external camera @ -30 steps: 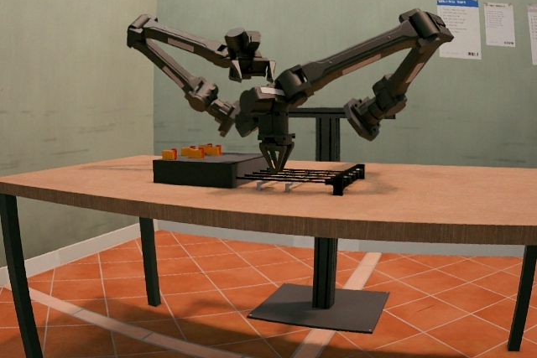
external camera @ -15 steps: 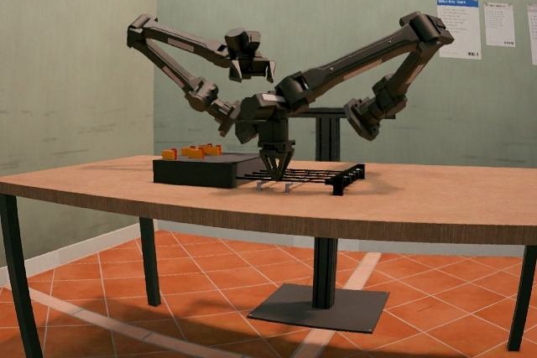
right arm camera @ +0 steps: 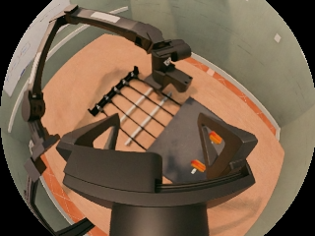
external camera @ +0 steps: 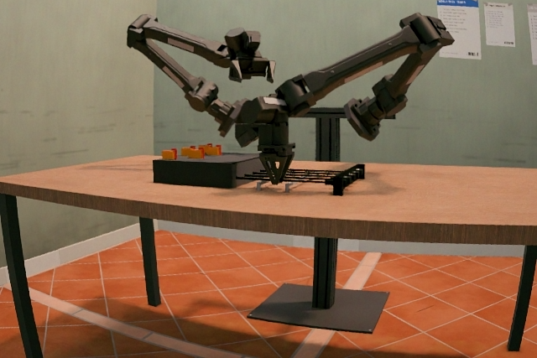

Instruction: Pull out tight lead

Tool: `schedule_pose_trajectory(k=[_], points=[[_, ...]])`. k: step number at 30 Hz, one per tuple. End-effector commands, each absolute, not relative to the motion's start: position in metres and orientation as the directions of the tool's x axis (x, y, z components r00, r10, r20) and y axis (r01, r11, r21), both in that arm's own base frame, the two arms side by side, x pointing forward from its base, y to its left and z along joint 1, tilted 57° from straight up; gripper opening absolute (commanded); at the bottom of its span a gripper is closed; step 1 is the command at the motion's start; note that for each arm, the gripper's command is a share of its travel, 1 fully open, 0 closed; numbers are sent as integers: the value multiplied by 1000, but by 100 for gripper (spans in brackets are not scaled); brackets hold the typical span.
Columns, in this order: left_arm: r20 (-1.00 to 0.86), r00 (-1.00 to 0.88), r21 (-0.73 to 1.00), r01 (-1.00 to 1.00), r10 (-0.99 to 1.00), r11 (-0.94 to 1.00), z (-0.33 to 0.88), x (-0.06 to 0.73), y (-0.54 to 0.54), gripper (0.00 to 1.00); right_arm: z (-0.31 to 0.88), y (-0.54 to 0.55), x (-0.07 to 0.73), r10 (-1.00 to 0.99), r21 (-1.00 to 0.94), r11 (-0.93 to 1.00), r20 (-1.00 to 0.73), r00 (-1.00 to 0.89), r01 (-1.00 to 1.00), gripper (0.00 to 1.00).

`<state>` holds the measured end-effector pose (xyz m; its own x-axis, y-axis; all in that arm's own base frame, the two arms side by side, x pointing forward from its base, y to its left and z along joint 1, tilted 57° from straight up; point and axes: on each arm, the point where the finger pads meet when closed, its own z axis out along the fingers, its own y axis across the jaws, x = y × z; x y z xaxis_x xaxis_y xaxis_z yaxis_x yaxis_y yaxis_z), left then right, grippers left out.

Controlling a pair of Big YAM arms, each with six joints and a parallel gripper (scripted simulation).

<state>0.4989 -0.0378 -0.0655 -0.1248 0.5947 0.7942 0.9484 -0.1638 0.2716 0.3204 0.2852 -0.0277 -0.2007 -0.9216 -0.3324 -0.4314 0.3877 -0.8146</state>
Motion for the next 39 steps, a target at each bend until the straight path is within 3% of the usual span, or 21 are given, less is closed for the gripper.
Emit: schedule_pose_trajectory(k=[1,19,39], points=[[796,-116,272,945,595,-180,-63,503,-42,21,-20,302,327,-914,-811,406,-360,-187,-420,100],[794,-118,276,944,596,-179,-63,503,-42,0,-20,302,327,-914,-811,406,-360,-187,-420,100],[772,-135,328,922,621,-207,-38,508,-80,0,-20,302,327,-914,-811,406,-360,-187,-420,100]])
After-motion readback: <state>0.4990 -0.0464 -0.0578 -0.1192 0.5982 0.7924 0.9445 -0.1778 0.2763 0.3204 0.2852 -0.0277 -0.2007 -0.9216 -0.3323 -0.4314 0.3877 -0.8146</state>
